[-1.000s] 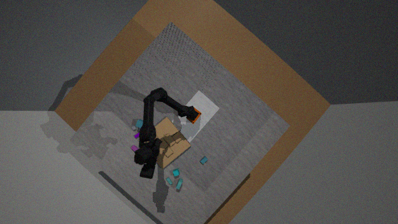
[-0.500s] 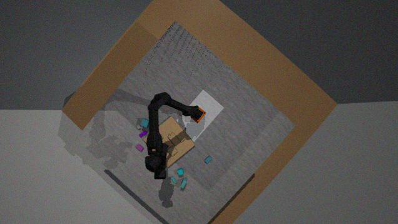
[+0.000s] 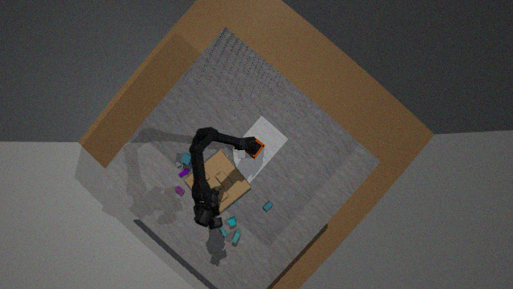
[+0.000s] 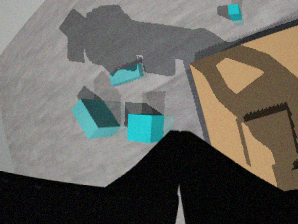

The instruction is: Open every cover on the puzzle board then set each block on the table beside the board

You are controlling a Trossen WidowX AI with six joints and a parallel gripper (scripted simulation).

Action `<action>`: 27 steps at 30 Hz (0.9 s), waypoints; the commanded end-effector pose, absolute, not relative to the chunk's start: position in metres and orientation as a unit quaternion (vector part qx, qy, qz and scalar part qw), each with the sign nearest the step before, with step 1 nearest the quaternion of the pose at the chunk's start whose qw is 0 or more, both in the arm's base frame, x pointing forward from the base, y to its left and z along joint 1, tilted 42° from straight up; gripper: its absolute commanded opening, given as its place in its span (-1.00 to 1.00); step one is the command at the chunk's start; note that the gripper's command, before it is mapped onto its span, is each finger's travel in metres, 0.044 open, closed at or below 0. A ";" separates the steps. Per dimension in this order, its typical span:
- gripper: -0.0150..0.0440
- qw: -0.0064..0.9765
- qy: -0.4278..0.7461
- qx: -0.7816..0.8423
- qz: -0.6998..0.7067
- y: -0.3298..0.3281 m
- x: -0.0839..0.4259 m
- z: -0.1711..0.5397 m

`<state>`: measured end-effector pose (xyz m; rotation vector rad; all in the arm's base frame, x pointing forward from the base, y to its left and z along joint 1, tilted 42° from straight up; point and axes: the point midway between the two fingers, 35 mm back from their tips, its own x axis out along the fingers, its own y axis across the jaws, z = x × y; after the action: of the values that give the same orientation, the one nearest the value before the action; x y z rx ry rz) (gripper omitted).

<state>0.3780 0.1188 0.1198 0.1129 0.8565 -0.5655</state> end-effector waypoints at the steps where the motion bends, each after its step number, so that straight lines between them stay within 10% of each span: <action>1: -0.49 0.854 0.437 0.024 -0.282 0.107 0.373 0.102; 27: -0.49 0.701 0.613 -0.142 -0.337 0.024 0.320 0.009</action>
<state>0.3286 0.0322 0.0176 -0.2773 1.3041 -0.7412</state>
